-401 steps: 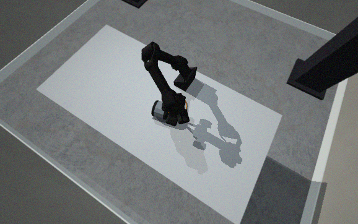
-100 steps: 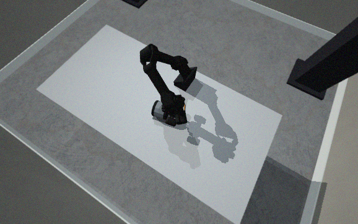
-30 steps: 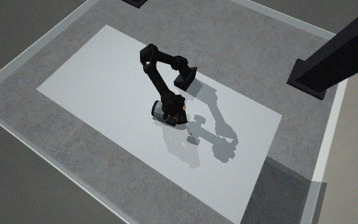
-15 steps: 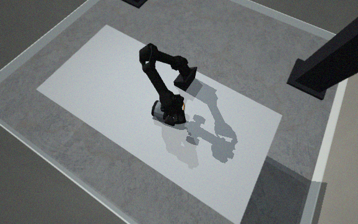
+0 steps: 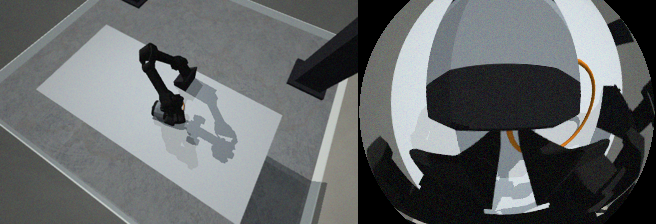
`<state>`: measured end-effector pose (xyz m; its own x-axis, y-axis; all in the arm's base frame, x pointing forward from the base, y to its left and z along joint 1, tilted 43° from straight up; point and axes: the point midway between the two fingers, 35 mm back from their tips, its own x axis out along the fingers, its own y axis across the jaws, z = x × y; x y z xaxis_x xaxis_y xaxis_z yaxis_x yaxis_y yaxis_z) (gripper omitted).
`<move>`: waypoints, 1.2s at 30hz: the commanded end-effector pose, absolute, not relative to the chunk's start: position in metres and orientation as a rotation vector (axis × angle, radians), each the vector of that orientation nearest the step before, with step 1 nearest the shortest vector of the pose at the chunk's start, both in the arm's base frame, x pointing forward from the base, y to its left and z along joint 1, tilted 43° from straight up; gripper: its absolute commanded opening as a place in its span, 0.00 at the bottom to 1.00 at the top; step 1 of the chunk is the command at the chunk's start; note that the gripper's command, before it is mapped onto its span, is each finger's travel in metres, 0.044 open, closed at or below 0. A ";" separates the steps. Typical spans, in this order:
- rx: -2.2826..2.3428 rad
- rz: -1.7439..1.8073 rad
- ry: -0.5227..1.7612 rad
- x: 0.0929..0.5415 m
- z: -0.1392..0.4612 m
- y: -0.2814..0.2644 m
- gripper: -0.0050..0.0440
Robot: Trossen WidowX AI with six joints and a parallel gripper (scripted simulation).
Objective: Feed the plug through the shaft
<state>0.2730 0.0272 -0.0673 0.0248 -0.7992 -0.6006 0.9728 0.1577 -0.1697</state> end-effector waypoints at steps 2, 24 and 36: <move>0.342 -1.390 0.656 0.279 -0.067 0.033 0.40; -0.063 -0.799 1.162 0.334 -0.037 0.080 0.43; -0.540 -0.350 1.402 0.353 -0.002 0.057 0.43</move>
<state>0.3466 0.0613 -0.0136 0.1419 -0.5516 -0.8219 0.0459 0.8331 -0.5512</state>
